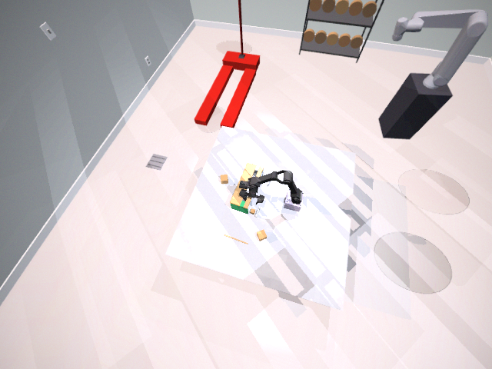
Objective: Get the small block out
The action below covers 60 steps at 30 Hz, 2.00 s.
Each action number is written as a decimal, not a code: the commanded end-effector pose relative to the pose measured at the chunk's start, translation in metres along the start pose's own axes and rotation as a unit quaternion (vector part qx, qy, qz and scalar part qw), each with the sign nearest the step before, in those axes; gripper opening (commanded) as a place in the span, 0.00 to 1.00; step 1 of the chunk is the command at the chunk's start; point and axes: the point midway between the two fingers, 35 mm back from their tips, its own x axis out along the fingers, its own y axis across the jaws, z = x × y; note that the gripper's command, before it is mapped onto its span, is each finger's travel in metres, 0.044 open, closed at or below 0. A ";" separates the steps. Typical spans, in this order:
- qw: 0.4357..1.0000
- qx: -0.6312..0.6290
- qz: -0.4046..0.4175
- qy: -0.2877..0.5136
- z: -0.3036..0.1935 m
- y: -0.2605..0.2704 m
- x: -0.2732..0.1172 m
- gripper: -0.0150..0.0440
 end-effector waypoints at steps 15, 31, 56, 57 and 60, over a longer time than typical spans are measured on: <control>1.000 -0.008 0.005 -0.003 -0.021 0.000 -0.058 0.89; 0.667 -0.738 -0.020 -0.104 -0.041 -0.019 -0.056 0.74; 0.007 -0.982 -0.131 -0.132 -0.057 -0.031 -0.053 0.74; -0.020 -0.982 -0.136 -0.131 -0.057 -0.032 -0.053 0.74; -0.102 -0.975 -0.150 -0.126 -0.059 -0.033 -0.053 0.74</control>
